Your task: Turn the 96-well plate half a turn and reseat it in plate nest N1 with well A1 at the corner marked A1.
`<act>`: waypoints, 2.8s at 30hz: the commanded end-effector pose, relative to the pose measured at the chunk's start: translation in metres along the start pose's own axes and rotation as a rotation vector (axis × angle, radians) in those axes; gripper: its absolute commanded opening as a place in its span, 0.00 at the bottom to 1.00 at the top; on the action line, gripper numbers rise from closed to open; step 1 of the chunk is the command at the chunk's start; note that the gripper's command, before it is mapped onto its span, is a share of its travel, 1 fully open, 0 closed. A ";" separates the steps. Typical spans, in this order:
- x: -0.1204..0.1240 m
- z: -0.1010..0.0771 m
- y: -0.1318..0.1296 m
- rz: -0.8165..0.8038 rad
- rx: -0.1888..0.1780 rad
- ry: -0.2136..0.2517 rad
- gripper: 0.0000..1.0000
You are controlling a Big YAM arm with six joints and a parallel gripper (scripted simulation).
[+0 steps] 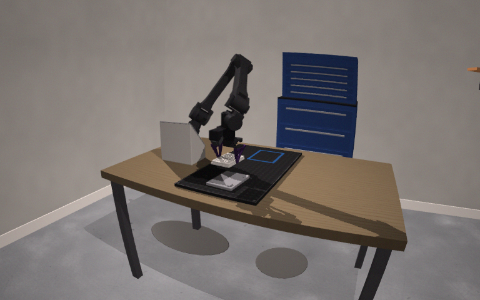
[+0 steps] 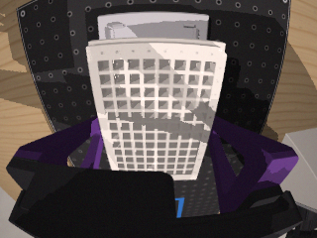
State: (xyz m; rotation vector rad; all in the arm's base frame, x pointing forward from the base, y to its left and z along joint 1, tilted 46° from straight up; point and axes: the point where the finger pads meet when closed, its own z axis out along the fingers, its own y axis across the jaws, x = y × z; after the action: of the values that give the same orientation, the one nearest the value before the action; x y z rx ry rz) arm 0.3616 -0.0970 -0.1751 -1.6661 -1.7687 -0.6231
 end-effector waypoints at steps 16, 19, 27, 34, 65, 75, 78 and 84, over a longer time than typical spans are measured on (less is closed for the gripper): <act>0.017 -0.012 0.013 -0.183 -0.027 -0.032 0.00; 0.027 -0.011 0.013 -0.283 -0.025 -0.033 0.00; 0.047 -0.010 0.012 -0.315 -0.025 -0.032 0.00; 0.071 -0.008 0.011 -0.293 -0.025 -0.029 0.00; 0.162 -0.003 0.007 -0.290 -0.023 -0.021 0.00; 0.189 -0.001 0.006 -0.291 -0.023 -0.019 0.00; 0.199 -0.001 0.005 -0.290 -0.022 -0.018 0.00; 0.219 0.000 0.004 -0.287 -0.020 -0.015 0.00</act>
State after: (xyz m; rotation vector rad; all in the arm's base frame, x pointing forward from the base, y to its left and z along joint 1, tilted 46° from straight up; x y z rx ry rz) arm 0.3564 0.0507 -0.0344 -1.4242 -2.0226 -0.7405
